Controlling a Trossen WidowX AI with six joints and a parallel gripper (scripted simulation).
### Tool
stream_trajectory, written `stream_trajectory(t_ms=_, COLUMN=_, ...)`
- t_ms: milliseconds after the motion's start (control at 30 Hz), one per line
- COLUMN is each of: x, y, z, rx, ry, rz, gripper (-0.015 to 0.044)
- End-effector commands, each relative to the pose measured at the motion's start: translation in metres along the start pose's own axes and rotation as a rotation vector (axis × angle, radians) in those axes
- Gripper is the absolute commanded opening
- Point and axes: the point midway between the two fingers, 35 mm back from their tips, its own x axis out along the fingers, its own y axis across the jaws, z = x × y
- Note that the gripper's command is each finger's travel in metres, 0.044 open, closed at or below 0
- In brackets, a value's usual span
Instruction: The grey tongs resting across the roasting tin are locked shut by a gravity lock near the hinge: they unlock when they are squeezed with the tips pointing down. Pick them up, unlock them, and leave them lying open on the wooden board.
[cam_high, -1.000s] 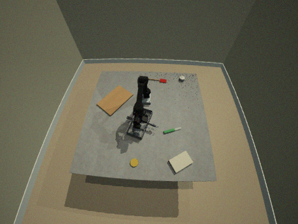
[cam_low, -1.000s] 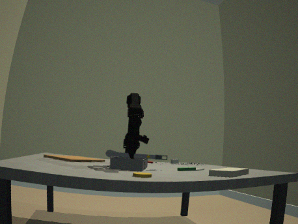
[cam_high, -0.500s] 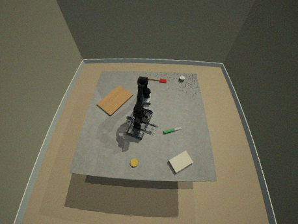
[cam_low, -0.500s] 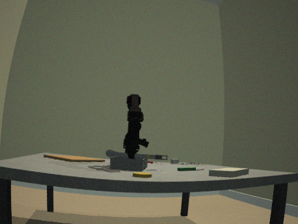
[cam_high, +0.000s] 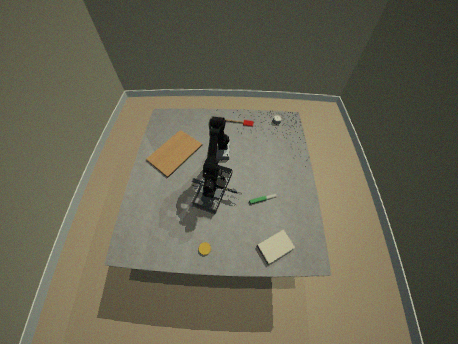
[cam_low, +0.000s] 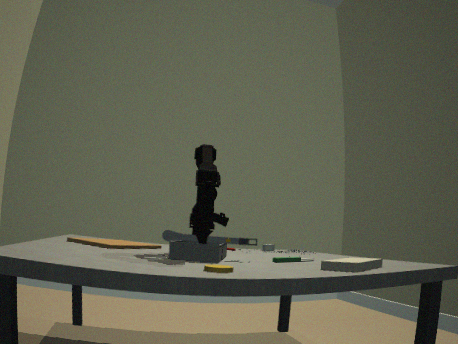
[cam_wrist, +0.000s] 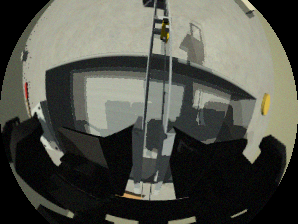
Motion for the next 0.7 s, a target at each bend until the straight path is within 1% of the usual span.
stream_trajectory(t_ms=0, x=0.000, y=-0.001, z=0.000, rx=0.000, ry=0.000, rz=-0.003, gripper=0.0085)
stream_trajectory(t_ms=333, x=0.000, y=-0.001, z=0.000, rx=0.000, ry=0.000, rz=-0.003, gripper=0.0018)
stream_trajectory(t_ms=533, x=-0.003, y=-0.001, z=0.000, rx=0.000, ry=0.000, rz=-0.003, gripper=-0.0139)
stream_trajectory(t_ms=567, x=-0.008, y=-0.002, z=0.000, rx=0.000, ry=0.000, rz=-0.002, gripper=-0.0150)
stream_trajectory(t_ms=667, x=-0.036, y=-0.003, z=0.001, rx=-0.001, ry=0.001, rz=0.000, gripper=-0.0150)
